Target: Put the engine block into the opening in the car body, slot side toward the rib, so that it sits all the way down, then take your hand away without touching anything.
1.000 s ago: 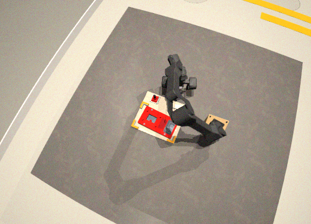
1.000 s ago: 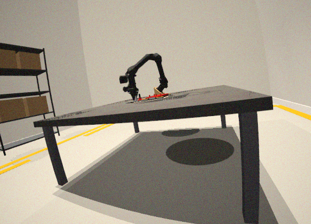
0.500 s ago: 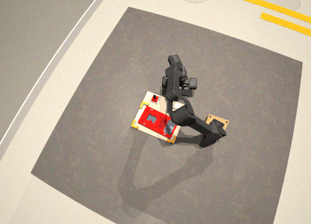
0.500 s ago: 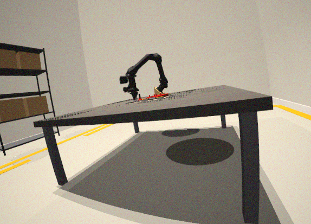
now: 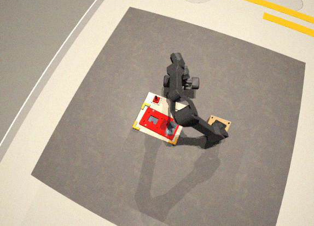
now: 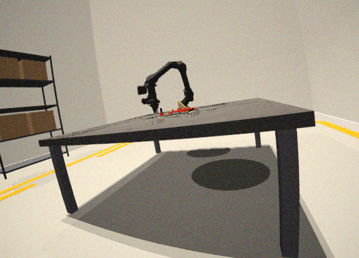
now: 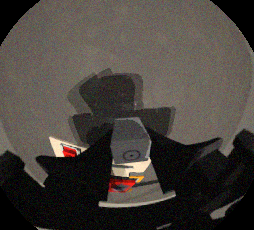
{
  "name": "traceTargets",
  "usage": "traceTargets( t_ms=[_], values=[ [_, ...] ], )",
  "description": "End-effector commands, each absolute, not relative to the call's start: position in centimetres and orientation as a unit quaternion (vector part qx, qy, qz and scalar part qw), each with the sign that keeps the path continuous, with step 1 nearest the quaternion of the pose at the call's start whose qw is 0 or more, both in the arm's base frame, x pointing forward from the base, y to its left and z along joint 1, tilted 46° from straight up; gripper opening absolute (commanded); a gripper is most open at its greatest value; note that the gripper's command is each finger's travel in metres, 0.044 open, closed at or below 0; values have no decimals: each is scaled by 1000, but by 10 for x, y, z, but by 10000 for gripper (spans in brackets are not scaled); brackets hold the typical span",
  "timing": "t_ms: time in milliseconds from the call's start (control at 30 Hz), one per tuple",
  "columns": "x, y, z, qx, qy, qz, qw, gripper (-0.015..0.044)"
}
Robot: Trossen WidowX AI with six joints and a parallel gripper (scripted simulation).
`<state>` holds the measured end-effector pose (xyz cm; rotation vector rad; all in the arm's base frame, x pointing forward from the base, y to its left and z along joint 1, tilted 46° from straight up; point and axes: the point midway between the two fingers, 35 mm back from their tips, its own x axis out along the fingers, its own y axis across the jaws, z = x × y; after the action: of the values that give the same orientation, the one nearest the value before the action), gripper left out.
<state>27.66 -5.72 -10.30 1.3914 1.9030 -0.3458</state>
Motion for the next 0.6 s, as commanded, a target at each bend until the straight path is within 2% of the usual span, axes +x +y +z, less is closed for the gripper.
traceTargets(
  t_ms=[0,567],
  values=[
    [284,-72,-93,542,738,-135,380,0],
    [292,-110,-56,541,737,-136,381,0]
  ],
)
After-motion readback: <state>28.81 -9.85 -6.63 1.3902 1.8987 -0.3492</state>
